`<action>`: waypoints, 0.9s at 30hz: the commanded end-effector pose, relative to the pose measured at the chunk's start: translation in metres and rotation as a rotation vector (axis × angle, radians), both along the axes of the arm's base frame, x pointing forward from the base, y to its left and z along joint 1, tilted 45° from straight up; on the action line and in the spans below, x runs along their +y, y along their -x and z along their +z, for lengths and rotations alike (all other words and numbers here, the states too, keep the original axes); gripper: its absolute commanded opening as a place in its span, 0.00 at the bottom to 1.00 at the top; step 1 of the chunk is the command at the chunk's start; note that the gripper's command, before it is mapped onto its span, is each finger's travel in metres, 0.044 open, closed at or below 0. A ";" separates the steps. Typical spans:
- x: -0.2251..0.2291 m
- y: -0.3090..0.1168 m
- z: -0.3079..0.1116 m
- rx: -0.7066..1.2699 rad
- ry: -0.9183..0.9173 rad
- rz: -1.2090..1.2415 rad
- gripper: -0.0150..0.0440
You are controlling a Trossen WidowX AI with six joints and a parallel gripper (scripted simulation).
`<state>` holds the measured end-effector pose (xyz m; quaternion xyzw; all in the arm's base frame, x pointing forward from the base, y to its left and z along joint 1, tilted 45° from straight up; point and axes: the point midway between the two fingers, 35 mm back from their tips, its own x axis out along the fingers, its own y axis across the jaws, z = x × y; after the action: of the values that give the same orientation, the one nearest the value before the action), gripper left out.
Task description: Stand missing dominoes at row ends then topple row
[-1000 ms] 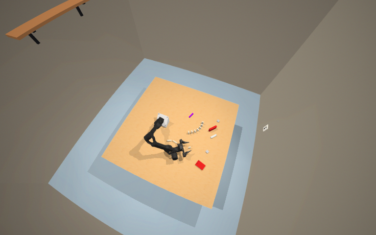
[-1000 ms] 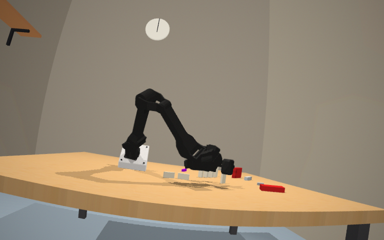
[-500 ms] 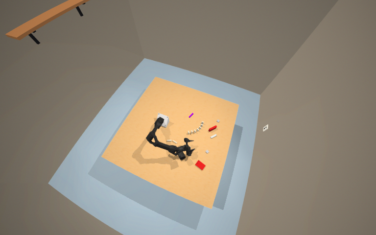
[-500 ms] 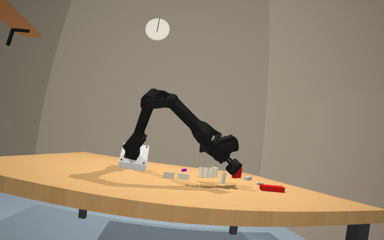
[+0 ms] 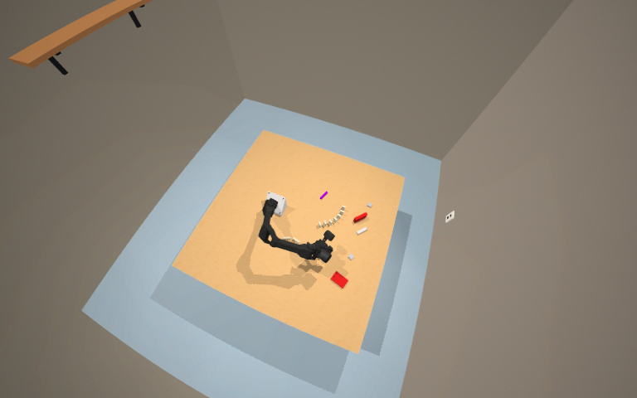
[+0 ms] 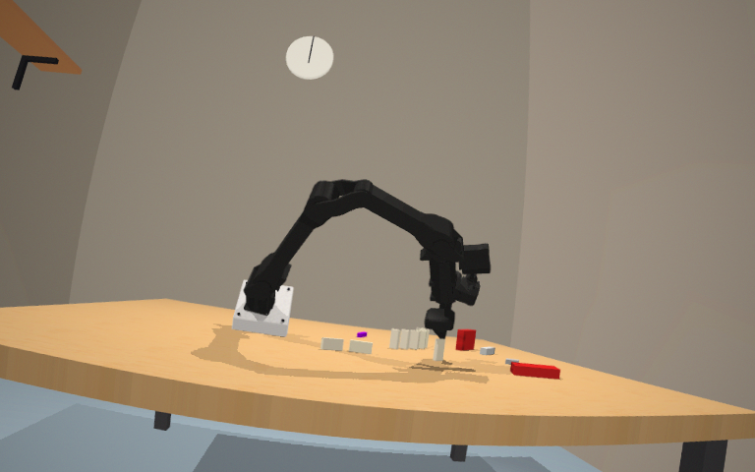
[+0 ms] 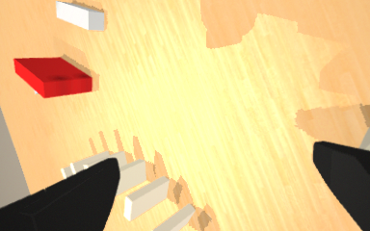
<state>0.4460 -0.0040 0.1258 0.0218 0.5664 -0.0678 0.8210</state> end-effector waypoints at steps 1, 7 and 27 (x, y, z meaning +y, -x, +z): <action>-0.003 0.016 0.044 -0.046 0.447 -0.676 1.00; -0.003 0.016 0.049 -0.092 0.480 -0.742 1.00; -0.021 0.011 0.031 -0.093 0.479 -0.743 1.00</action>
<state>0.4334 -0.0140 0.1666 0.0388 0.4507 -0.4834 0.7494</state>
